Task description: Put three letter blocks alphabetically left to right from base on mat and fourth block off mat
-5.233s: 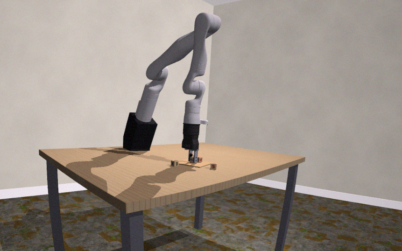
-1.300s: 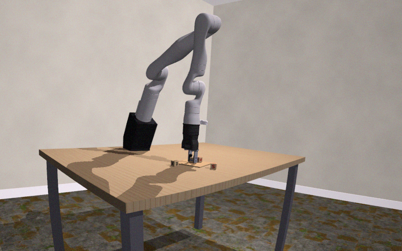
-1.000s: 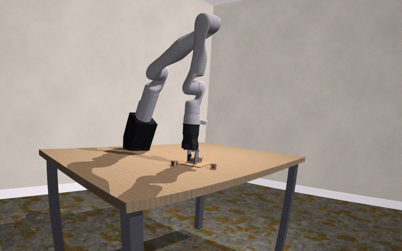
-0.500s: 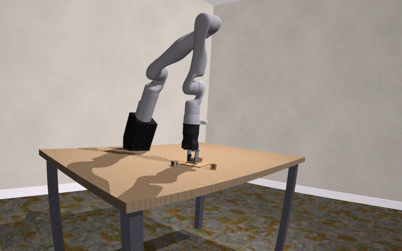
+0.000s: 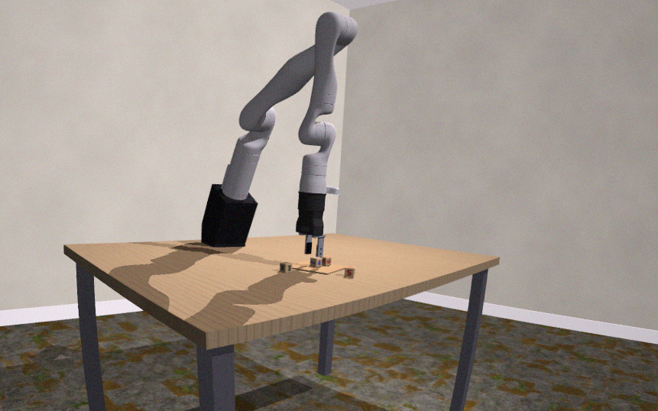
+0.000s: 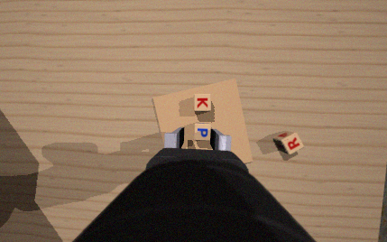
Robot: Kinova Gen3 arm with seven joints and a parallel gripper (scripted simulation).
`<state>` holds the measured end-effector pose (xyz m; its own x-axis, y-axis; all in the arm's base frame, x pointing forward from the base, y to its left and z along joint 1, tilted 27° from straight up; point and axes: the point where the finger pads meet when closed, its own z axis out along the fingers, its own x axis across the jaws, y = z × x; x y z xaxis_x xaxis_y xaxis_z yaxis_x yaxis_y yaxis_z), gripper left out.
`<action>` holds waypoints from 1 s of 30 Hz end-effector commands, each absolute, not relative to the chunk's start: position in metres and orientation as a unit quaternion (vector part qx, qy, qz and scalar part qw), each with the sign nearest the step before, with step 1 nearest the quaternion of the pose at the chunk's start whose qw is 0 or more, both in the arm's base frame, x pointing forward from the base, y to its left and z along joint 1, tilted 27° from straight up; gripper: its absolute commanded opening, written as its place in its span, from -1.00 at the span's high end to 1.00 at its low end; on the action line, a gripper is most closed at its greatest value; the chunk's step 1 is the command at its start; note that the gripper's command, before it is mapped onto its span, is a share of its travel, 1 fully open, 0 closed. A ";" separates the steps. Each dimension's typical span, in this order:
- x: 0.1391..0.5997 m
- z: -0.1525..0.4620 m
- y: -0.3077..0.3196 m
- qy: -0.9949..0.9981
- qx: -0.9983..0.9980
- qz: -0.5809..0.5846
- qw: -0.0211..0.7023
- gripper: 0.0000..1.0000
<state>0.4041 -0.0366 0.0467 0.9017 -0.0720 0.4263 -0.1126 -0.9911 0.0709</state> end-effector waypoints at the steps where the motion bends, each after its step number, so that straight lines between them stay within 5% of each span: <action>1: 0.400 0.068 -0.032 -0.041 0.973 0.222 0.048 -0.58; 30: 0.384 0.105 -0.026 -0.041 0.973 0.225 0.046 -0.58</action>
<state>0.3855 -0.0318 0.1039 0.8935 -0.0702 0.4435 -0.1139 -0.9908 0.0727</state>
